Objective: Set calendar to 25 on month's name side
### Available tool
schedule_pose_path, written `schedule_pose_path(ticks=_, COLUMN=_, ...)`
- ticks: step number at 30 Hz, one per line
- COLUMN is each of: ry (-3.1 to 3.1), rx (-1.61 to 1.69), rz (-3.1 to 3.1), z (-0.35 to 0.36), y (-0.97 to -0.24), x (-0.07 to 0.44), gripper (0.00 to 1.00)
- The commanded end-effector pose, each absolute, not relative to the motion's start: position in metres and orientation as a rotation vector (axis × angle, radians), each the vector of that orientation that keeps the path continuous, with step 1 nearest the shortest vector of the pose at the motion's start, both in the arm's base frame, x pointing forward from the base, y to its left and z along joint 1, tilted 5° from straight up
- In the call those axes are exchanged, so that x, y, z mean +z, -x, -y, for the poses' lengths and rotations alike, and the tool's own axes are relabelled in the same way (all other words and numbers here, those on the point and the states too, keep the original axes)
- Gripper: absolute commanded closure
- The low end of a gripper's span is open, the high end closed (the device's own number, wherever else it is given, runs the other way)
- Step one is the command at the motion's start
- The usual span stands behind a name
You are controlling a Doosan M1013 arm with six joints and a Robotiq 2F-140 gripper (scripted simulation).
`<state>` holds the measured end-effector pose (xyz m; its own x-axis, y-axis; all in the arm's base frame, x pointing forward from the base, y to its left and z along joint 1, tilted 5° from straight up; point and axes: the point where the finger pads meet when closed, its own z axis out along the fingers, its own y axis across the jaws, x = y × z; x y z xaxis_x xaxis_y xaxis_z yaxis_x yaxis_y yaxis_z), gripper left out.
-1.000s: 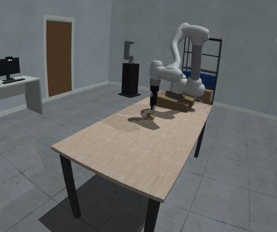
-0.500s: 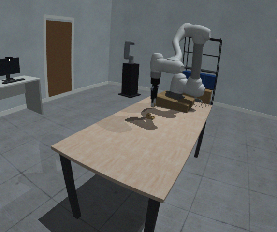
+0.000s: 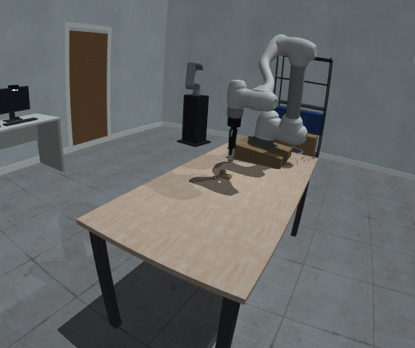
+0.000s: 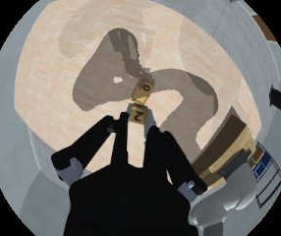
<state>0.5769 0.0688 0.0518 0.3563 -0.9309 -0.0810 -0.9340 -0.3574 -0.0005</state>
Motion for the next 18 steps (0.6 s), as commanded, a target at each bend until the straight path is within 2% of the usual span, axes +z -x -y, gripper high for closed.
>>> schedule_pose_path(ticks=1, ry=2.657, rx=0.101, rz=-1.565, z=-0.077, y=-0.576, x=0.052, gripper=0.76)
schedule_pose_path(ticks=18, ry=3.002, rx=0.068, rz=-0.628, z=-0.114, y=-0.568, x=0.051, gripper=0.76)
